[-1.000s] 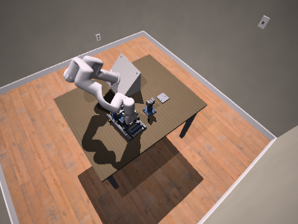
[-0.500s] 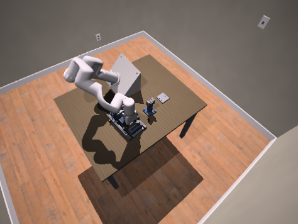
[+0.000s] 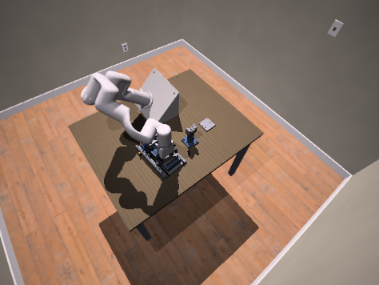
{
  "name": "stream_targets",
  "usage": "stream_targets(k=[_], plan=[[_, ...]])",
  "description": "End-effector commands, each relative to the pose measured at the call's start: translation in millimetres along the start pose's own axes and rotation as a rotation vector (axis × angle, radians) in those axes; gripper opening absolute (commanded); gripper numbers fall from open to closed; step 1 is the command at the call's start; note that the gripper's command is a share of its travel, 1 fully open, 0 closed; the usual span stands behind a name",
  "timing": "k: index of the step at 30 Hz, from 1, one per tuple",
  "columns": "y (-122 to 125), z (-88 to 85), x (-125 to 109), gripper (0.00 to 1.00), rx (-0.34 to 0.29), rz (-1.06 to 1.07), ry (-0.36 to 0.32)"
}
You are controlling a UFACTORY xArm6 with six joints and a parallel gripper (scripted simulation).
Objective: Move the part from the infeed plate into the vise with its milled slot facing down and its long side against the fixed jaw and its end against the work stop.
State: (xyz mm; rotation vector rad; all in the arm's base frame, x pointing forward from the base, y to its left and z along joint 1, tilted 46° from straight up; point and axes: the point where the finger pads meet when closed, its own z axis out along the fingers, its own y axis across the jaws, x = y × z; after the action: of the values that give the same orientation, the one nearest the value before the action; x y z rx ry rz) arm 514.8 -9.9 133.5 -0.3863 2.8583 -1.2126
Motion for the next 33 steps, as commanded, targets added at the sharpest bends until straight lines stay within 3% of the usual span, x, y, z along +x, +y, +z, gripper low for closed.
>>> stream_targets(k=[1, 6, 7, 33], plan=[[-0.3, -1.5, -1.0, 0.0, 0.0, 0.001, -0.004], [-0.3, -1.5, -1.0, 0.0, 0.0, 0.001, -0.004], [-0.3, -1.5, -1.0, 0.81, 0.0, 0.001, -0.004], [-0.3, -1.5, -1.0, 0.81, 0.0, 0.001, -0.004]])
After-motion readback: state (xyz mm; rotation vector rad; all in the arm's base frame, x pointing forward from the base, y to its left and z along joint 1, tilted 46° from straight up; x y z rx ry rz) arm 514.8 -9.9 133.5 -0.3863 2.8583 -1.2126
